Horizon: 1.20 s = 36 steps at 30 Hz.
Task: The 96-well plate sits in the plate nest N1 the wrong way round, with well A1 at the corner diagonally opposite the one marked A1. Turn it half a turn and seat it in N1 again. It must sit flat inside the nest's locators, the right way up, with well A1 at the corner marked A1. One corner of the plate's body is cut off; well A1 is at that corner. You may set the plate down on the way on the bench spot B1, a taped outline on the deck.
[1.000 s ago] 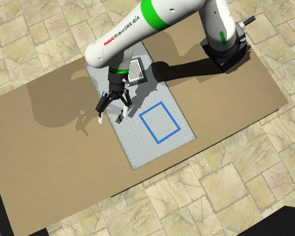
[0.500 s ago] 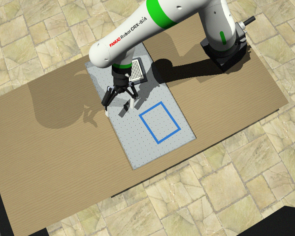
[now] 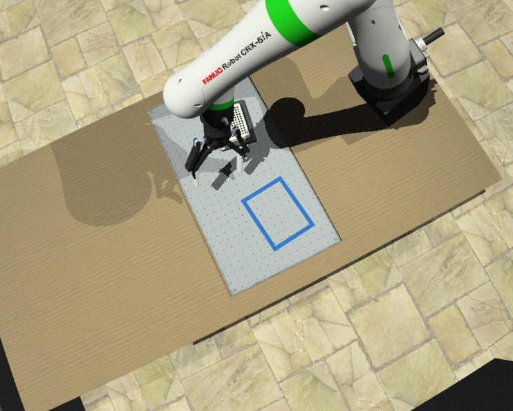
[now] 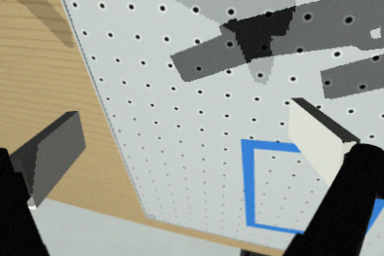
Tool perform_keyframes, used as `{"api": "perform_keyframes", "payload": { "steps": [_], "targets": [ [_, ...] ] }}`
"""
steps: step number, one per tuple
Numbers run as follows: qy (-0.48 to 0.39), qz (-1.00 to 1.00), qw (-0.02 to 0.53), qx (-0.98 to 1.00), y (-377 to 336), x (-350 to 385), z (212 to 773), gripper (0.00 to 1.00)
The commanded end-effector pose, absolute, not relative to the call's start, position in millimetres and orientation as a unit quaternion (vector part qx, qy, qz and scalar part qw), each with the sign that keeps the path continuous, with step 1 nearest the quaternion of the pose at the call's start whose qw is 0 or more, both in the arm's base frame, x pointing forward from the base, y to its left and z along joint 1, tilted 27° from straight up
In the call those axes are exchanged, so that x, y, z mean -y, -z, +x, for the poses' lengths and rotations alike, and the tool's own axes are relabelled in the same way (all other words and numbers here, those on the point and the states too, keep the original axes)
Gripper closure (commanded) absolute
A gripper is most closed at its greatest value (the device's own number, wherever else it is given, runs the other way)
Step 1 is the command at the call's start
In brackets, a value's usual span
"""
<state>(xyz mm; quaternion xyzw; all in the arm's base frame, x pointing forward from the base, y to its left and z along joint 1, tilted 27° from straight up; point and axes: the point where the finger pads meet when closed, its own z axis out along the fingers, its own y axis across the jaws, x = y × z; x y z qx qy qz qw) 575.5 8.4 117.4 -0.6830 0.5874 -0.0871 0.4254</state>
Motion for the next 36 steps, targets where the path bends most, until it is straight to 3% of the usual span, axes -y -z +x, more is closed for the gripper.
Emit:
{"api": "perform_keyframes", "payload": {
  "steps": [1,36],
  "targets": [
    [0.08,-0.683,0.404,-0.603,-108,1,563,0.0],
    [0.094,-0.647,0.244,-0.717,-73,115,476,0.0]
  ]
}}
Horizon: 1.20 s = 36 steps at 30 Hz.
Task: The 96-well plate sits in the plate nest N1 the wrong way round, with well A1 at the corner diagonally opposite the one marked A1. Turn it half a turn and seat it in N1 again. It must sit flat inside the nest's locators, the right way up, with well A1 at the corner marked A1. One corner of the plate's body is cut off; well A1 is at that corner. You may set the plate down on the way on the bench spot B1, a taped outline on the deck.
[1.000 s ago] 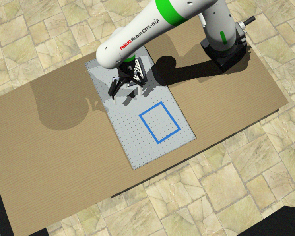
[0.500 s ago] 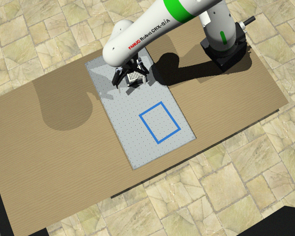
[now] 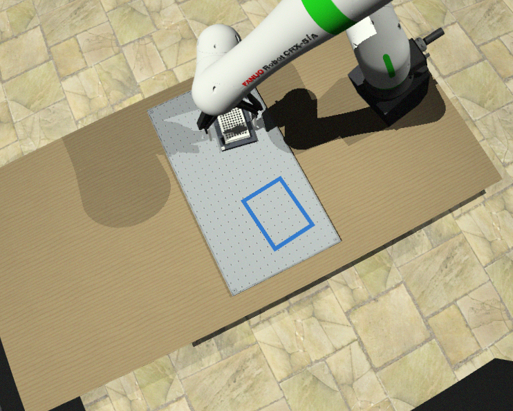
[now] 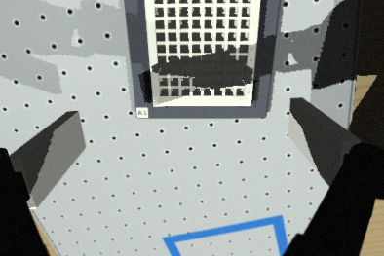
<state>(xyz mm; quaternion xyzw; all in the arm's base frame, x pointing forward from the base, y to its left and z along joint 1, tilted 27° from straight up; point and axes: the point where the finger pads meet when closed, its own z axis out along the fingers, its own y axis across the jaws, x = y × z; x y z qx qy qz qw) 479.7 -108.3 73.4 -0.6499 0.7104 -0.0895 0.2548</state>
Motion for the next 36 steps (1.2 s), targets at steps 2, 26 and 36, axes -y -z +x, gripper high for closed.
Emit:
{"api": "perform_keyframes", "payload": {
  "steps": [2,26,36],
  "targets": [
    [0.1,-0.641,0.232,-0.725,-73,119,474,0.0],
    [0.116,-0.627,0.203,-0.743,-76,158,455,0.0],
    [0.116,-0.627,0.203,-0.743,-64,157,461,0.0]
  ]
}}
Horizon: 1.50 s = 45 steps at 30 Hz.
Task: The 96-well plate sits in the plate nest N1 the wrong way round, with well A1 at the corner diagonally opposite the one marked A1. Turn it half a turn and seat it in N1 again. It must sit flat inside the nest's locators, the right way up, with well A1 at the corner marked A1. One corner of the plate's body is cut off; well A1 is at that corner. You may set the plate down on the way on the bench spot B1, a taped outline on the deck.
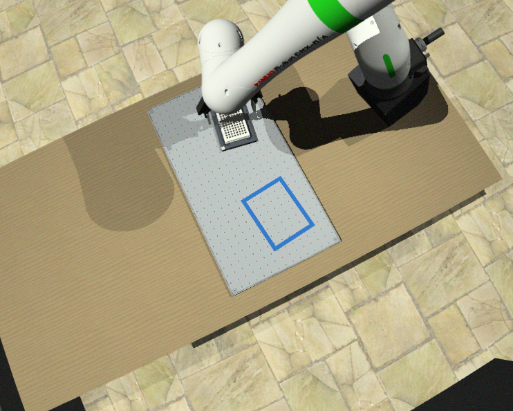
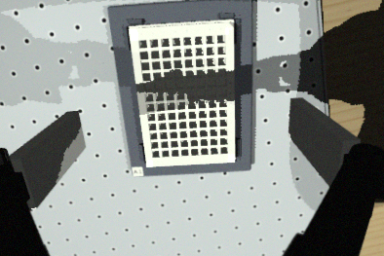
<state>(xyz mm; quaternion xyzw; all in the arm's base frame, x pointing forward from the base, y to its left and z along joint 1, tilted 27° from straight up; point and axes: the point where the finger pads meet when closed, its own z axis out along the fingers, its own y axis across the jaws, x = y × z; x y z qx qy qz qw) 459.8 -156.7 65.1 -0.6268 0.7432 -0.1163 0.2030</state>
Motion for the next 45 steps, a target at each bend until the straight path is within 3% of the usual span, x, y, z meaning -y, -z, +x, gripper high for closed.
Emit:
{"api": "perform_keyframes", "payload": {
  "steps": [1,42,43,45],
  "targets": [
    [0.116,-0.627,0.203,-0.743,-62,157,461,0.0],
    [0.116,-0.627,0.203,-0.743,-21,153,482,0.0],
    [0.116,-0.627,0.203,-0.743,-21,153,482,1.0],
    [0.116,-0.627,0.203,-0.743,-21,153,482,1.0]
  ]
}}
